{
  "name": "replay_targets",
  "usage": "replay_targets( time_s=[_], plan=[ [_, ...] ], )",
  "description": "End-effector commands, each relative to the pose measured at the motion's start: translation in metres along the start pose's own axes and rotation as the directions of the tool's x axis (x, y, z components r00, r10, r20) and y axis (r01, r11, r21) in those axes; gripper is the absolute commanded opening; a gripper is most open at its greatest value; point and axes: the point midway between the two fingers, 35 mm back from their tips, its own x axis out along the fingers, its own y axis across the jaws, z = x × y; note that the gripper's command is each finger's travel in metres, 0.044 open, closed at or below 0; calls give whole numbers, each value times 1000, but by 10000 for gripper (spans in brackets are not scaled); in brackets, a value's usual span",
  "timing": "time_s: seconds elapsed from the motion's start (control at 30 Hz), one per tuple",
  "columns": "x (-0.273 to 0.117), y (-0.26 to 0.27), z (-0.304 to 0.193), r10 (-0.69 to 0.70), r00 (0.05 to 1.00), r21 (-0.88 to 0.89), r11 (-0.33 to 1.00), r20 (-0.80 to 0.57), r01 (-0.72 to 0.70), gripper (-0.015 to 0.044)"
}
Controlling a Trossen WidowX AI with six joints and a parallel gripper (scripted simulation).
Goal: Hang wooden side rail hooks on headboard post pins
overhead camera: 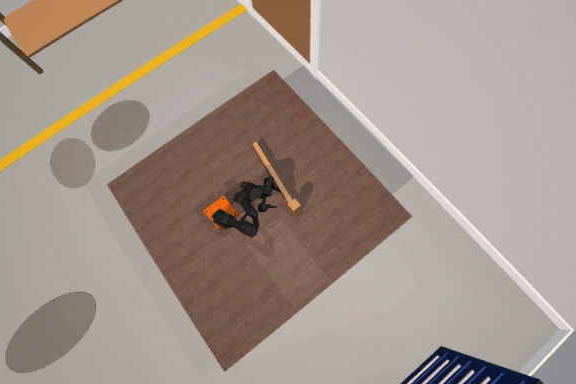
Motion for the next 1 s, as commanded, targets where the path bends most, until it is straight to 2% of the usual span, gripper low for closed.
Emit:
replay_targets(
  time_s=[0.0, 0.23, 0.5, 0.73, 0.97],
  plan=[
    [7, 23, 5, 38, 999, -156, 987, -10, -39, 440],
    [23, 73, 10, 129, 988, -538, 829, -87, -155, 440],
    [35, 114, 13, 205, 950, -813, 494, -237, -309, 440],
    [39, 127, 15, 219, 887, -890, 123, -406, -438, 440],
    [36, 117, 19, 170, 793, -804, -252, -585, -539, 440]
  ],
)
